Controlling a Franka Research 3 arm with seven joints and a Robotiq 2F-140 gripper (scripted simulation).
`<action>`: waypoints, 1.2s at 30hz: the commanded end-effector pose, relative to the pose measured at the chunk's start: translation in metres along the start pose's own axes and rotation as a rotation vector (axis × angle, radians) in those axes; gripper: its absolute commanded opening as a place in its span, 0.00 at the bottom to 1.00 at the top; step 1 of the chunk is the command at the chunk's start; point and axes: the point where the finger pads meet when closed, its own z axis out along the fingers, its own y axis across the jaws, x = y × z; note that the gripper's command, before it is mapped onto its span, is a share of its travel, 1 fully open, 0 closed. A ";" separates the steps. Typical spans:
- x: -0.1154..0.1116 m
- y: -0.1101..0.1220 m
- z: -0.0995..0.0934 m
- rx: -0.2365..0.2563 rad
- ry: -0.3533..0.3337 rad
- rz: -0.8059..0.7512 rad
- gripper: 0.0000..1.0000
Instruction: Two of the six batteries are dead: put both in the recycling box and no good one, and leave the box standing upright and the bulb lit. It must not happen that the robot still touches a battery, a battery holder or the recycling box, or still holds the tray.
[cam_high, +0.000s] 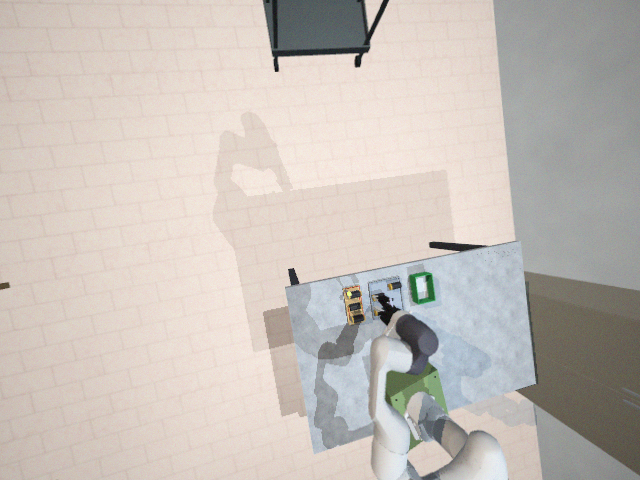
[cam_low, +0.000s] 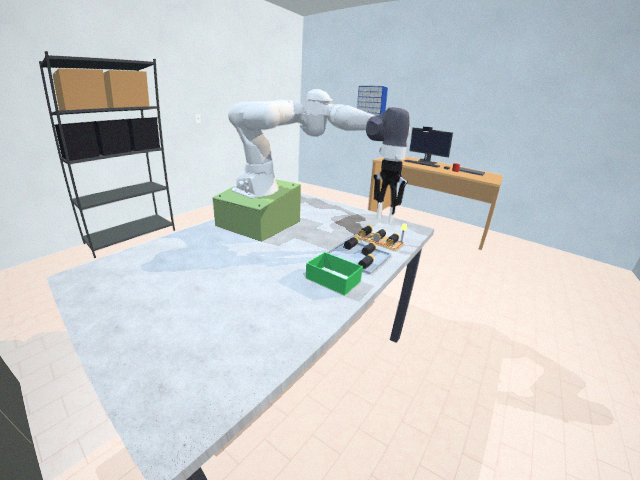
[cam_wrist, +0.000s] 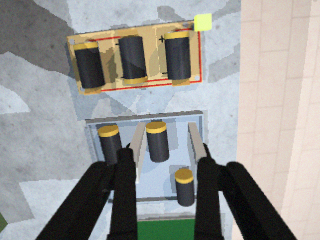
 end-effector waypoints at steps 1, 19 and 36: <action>-0.043 -0.010 0.001 0.001 0.003 -0.080 0.29; -0.065 -0.016 0.001 0.001 0.003 -0.095 0.29; -0.065 -0.016 0.056 0.001 0.003 -0.099 0.29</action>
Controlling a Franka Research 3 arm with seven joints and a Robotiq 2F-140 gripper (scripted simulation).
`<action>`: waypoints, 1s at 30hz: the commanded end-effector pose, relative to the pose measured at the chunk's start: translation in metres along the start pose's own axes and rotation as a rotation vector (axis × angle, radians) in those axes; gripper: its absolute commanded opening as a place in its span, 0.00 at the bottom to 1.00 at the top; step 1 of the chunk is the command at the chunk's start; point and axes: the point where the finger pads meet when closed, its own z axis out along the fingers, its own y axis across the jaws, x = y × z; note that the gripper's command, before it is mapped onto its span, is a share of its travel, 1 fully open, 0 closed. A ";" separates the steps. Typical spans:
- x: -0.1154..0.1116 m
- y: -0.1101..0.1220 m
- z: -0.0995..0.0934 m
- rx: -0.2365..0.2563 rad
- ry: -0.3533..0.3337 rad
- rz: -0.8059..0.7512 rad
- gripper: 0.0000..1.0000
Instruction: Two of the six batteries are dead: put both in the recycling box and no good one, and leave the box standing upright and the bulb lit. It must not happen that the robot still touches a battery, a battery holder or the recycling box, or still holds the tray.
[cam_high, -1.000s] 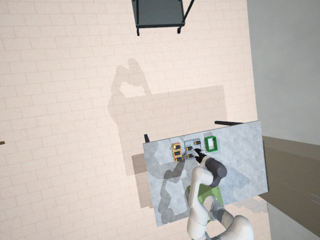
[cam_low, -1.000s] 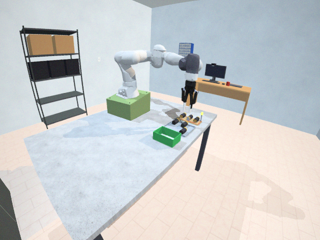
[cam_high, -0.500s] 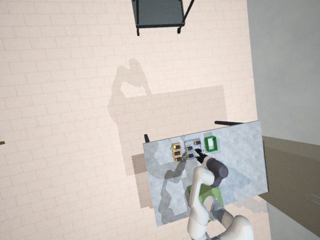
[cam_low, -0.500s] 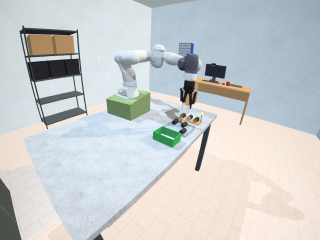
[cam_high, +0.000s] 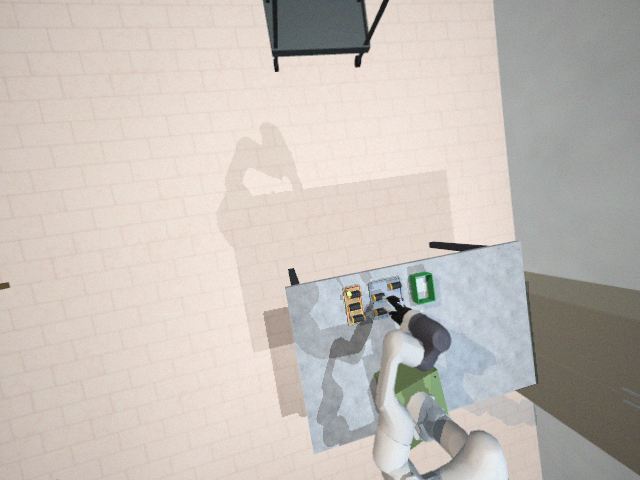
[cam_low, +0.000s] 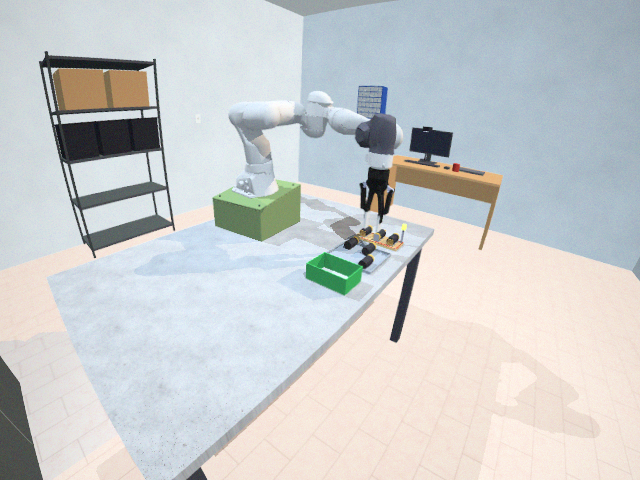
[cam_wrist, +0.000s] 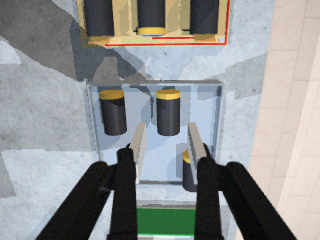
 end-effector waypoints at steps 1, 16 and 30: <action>-0.003 0.001 0.030 -0.006 -0.005 -0.010 0.29; -0.003 0.001 0.046 -0.006 -0.005 -0.010 0.29; -0.003 0.001 0.046 -0.006 -0.005 -0.010 0.29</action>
